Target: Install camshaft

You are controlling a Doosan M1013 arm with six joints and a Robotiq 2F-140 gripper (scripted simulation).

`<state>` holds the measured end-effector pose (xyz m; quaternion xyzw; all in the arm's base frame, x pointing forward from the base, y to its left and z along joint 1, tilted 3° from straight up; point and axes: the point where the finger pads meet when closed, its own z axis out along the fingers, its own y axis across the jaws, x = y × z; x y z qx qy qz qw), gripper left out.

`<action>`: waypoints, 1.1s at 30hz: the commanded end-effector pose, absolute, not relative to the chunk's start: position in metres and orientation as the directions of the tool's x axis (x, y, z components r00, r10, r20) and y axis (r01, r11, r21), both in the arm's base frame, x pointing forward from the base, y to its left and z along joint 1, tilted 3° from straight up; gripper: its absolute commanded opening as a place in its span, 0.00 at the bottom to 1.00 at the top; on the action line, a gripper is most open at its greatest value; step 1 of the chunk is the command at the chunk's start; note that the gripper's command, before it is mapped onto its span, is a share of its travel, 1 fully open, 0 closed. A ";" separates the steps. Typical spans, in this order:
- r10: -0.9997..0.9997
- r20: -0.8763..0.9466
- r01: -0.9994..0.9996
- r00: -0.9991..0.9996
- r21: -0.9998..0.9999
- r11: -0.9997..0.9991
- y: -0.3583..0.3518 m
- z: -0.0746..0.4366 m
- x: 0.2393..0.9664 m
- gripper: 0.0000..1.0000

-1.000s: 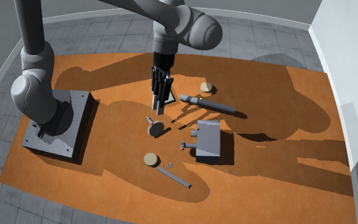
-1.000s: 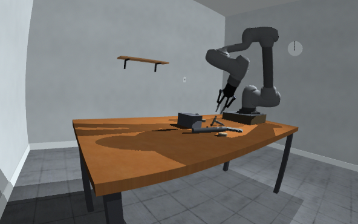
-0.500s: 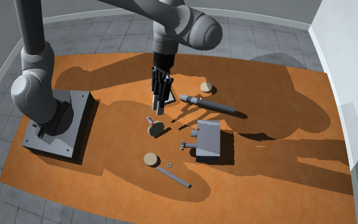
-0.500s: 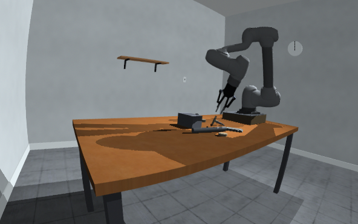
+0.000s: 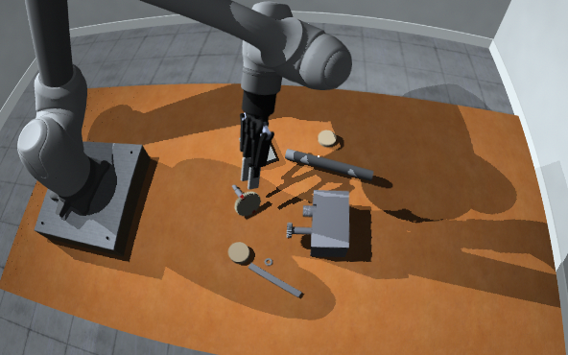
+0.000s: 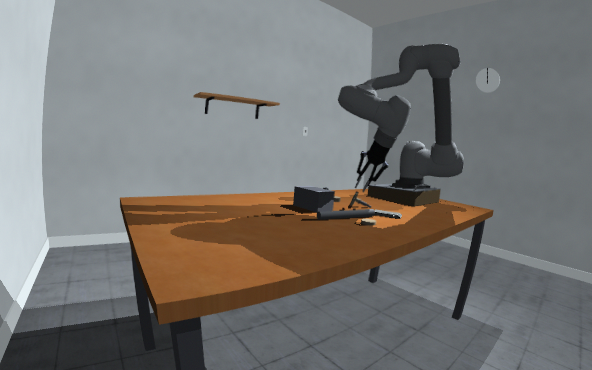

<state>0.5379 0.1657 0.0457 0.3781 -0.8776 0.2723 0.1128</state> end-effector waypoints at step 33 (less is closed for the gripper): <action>-0.603 0.406 -0.727 -0.687 -0.396 0.562 0.139 0.009 0.539 0.21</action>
